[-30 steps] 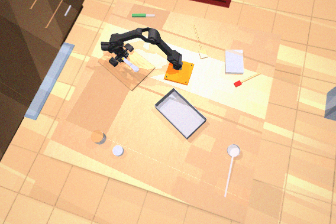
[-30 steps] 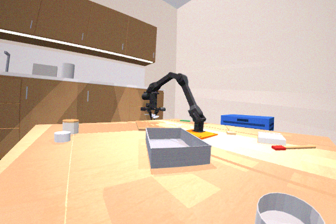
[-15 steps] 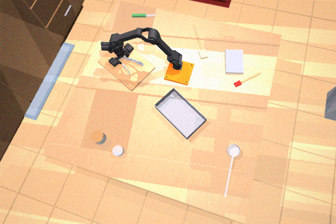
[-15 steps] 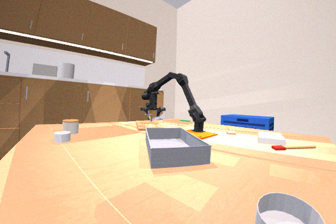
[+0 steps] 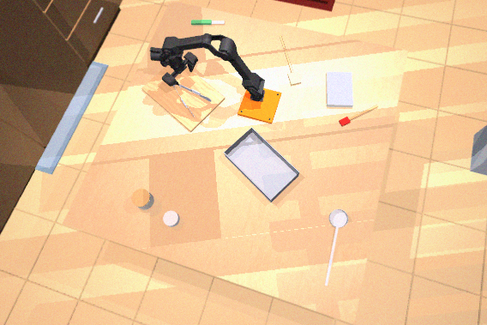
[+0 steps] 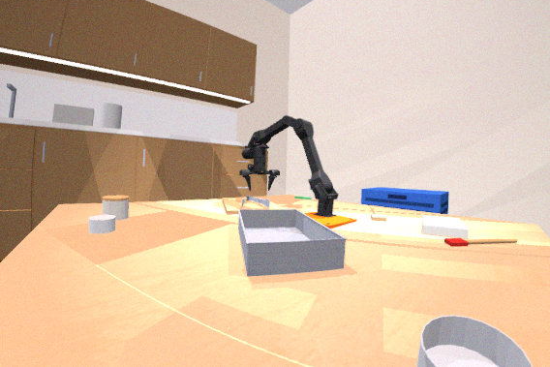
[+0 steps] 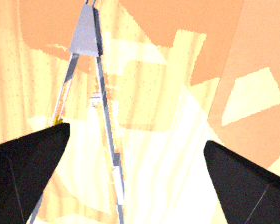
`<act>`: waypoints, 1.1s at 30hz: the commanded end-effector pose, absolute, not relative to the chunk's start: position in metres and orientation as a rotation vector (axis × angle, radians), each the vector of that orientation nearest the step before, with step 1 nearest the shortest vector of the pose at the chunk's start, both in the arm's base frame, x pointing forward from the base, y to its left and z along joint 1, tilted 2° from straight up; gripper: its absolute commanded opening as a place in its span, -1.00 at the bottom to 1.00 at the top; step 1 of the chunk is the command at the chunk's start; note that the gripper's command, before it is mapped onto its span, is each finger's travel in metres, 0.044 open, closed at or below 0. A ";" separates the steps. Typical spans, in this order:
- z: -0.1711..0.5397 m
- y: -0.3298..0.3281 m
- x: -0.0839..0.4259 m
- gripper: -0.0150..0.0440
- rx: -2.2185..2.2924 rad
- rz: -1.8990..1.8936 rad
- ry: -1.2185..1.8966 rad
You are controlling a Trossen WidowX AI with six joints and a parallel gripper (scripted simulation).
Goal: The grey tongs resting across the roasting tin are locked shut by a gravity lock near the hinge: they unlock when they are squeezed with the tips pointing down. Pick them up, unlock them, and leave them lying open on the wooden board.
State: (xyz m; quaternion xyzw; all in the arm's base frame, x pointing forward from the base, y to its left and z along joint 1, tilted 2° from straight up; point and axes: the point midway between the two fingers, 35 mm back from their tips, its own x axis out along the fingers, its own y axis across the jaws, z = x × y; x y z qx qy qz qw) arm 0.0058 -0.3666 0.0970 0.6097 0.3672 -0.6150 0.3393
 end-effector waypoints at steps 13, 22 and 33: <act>0.188 -0.308 -0.078 1.00 1.565 -1.620 0.922; 0.218 -0.310 -0.074 1.00 1.528 -1.635 0.891; 0.218 -0.310 -0.074 1.00 1.528 -1.635 0.891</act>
